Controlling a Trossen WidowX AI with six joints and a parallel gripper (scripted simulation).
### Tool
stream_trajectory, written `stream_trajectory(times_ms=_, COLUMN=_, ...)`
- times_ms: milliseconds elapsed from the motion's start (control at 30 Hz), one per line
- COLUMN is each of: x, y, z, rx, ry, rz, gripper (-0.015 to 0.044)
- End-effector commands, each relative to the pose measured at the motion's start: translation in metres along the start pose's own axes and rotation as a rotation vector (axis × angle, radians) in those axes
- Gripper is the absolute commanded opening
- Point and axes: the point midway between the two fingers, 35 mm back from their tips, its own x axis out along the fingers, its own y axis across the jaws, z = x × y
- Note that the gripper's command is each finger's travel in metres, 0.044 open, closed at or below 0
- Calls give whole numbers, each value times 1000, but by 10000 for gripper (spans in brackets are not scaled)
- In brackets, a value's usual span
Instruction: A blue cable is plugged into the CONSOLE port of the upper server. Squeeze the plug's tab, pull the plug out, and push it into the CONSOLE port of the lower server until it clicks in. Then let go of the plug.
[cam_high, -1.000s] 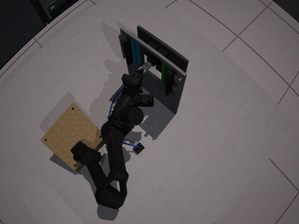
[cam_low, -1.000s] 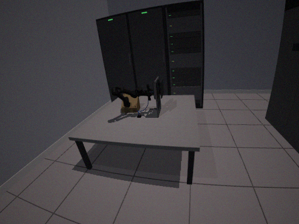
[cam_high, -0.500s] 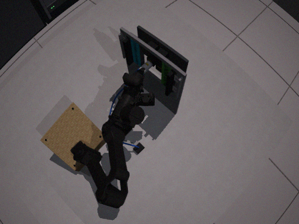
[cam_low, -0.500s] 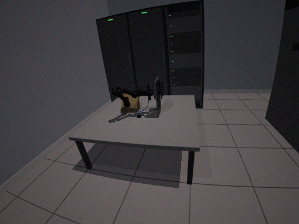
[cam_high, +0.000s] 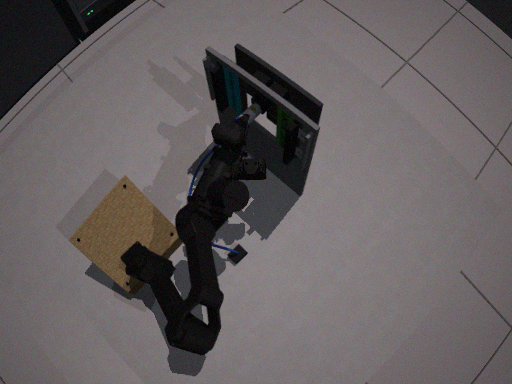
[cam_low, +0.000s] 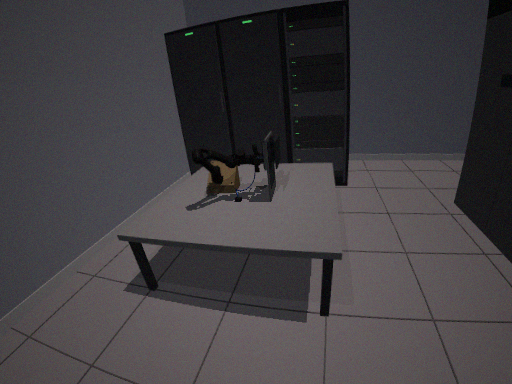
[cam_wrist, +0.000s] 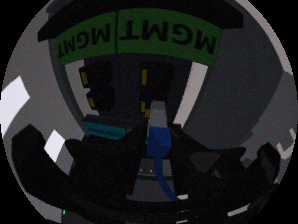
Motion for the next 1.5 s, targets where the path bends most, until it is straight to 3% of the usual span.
stream_trajectory(times_ms=0, x=2, y=1, z=-1, rx=-5, ry=5, rz=6, gripper=0)
stream_trajectory(times_ms=1467, x=14, y=1, z=4, rx=-6, ry=5, rz=9, gripper=0)
